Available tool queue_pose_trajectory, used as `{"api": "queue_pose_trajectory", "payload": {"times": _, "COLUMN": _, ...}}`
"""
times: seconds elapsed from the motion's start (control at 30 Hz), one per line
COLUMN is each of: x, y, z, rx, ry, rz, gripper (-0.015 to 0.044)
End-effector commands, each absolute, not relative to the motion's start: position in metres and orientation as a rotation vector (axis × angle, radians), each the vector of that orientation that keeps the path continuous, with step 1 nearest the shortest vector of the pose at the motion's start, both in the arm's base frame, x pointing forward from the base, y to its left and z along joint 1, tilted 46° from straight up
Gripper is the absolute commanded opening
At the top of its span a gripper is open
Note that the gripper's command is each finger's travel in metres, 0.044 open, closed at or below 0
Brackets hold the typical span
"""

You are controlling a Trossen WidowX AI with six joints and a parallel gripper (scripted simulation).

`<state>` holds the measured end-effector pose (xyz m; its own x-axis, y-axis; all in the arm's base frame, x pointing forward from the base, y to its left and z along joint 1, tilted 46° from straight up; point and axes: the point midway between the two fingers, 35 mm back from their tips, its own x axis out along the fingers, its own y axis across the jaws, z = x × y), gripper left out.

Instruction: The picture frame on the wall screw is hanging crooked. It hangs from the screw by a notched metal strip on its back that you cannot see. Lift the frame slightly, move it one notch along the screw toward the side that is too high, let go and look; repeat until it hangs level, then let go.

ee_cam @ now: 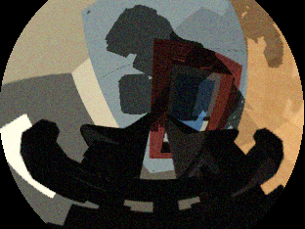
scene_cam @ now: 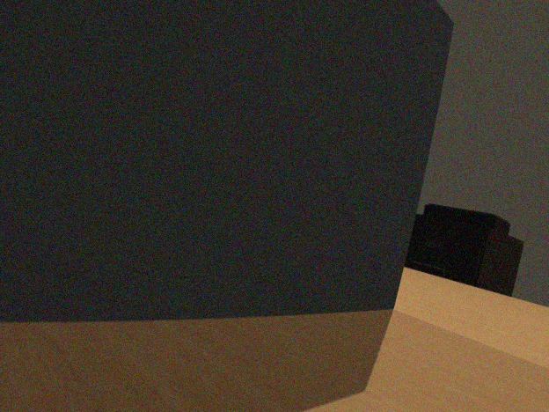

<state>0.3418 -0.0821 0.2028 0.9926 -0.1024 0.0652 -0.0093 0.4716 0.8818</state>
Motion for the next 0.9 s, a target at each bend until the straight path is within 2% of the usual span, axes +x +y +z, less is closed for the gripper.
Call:
{"api": "queue_pose_trajectory", "payload": {"times": 0.0, "x": 0.3422, "y": -0.0787, "z": 0.2035, "rx": 1.073, "ry": -0.115, "rz": -0.047, "gripper": 0.0000}}
{"api": "queue_pose_trajectory", "payload": {"times": 0.87, "x": 0.3426, "y": -0.0760, "z": 0.2019, "rx": 1.074, "ry": -0.115, "rz": -0.047, "gripper": 0.0000}}
